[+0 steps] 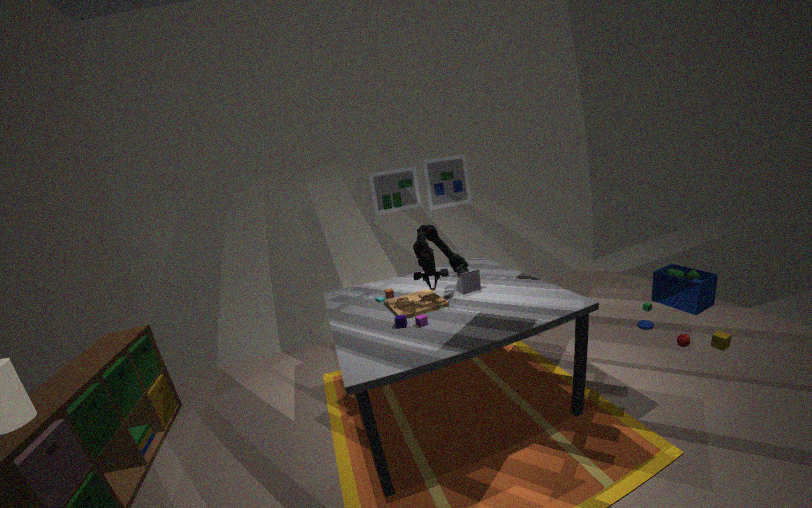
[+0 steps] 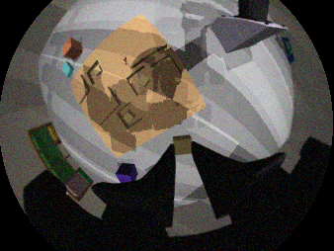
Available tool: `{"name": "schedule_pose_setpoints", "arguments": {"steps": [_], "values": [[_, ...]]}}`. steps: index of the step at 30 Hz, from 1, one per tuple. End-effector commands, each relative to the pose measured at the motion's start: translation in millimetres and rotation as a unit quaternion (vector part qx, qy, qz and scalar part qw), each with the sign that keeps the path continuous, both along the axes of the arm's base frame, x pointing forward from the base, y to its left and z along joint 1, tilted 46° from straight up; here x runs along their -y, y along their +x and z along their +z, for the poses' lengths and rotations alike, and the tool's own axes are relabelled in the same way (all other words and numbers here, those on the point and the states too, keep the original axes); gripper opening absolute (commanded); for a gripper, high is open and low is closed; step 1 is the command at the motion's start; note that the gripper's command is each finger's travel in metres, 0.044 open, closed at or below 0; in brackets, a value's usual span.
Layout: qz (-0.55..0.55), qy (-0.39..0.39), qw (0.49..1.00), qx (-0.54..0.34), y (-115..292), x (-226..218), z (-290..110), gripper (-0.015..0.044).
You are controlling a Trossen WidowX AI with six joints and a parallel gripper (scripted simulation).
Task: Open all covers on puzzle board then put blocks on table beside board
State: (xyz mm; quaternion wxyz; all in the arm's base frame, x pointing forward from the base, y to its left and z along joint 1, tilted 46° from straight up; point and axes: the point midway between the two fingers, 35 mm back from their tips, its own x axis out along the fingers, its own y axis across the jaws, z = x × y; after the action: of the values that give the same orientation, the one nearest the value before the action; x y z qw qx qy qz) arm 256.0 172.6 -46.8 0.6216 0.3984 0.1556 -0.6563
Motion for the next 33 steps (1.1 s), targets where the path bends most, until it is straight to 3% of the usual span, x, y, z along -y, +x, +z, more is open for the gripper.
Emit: {"name": "schedule_pose_setpoints", "arguments": {"steps": [1,19,33], "values": [[-0.002,0.001,1.0,0.0,1,-9,-10,0.008],[-0.003,0.001,1.0,0.001,-2,-51,-63,0.008],[-0.003,0.002,1.0,0.002,2,-40,-78,0.008]]}}
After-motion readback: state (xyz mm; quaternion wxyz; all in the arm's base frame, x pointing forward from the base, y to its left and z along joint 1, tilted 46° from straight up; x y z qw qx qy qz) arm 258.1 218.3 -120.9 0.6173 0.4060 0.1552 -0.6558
